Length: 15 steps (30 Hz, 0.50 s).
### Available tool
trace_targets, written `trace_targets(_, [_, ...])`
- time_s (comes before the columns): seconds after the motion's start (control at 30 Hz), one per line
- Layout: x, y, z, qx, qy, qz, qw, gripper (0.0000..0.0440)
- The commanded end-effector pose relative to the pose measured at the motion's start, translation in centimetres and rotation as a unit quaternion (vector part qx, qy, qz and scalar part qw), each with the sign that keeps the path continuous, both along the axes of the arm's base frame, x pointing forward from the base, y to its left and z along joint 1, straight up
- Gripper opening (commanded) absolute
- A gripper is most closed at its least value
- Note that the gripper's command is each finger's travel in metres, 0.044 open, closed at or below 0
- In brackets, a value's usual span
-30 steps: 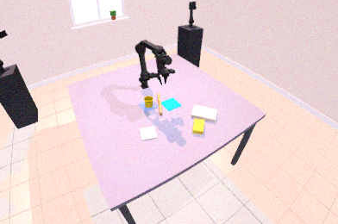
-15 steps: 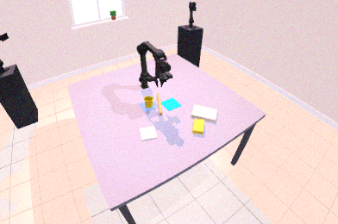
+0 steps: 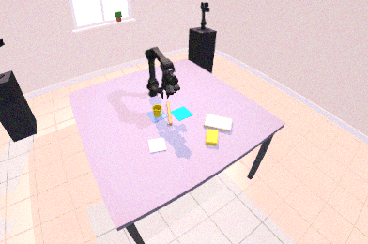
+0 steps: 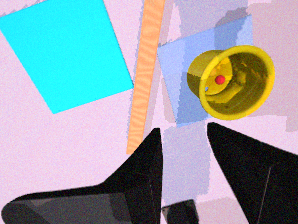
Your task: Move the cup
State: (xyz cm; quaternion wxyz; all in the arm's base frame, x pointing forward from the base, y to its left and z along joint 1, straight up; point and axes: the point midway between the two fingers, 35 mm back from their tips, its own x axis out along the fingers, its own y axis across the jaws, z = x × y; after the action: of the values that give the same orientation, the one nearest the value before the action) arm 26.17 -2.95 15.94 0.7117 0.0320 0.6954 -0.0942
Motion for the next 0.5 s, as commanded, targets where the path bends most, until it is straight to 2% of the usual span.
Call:
trace_targets(0.0, [-0.2,-0.6,-1.0,-0.004,0.013,0.002,1.000,0.0159])
trace_targets(0.47, [-0.6,-2.5,-4.5,-0.003,0.041,0.017,0.999,0.0181])
